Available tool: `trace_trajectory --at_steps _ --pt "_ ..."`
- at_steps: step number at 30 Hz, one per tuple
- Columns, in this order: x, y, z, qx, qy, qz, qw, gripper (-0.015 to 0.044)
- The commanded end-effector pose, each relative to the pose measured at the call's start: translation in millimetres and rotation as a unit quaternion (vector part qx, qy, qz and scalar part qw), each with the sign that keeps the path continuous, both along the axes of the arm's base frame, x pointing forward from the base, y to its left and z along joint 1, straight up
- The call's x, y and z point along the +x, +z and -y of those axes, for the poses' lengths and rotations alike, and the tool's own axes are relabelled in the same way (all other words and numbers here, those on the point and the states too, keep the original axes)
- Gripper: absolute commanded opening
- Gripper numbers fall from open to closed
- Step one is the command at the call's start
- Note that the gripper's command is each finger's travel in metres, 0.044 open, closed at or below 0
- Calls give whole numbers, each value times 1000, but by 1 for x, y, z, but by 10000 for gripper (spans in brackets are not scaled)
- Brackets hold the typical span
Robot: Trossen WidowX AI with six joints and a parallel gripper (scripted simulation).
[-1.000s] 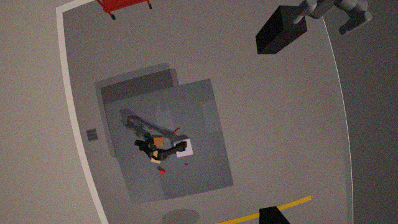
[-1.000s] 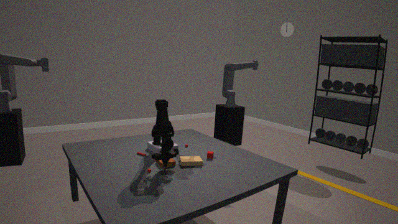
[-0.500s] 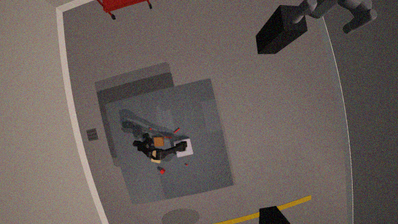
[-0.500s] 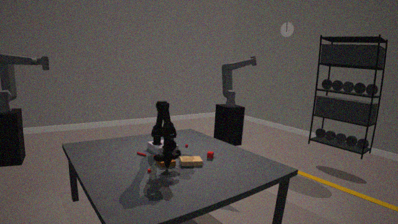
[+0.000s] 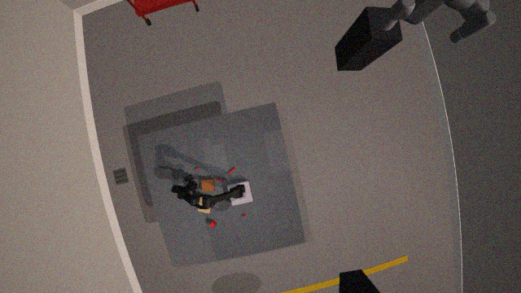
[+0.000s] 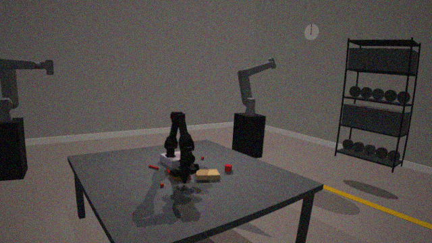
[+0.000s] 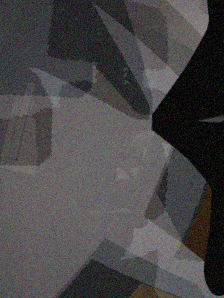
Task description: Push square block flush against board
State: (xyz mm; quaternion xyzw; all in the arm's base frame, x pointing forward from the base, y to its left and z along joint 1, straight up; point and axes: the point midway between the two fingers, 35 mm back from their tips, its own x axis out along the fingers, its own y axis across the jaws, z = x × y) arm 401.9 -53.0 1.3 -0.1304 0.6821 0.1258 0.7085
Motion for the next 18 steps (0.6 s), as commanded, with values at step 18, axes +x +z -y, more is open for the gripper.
trace_trajectory --at_steps 18 --pt "-18 56 12 3 -113 -2 994 0"
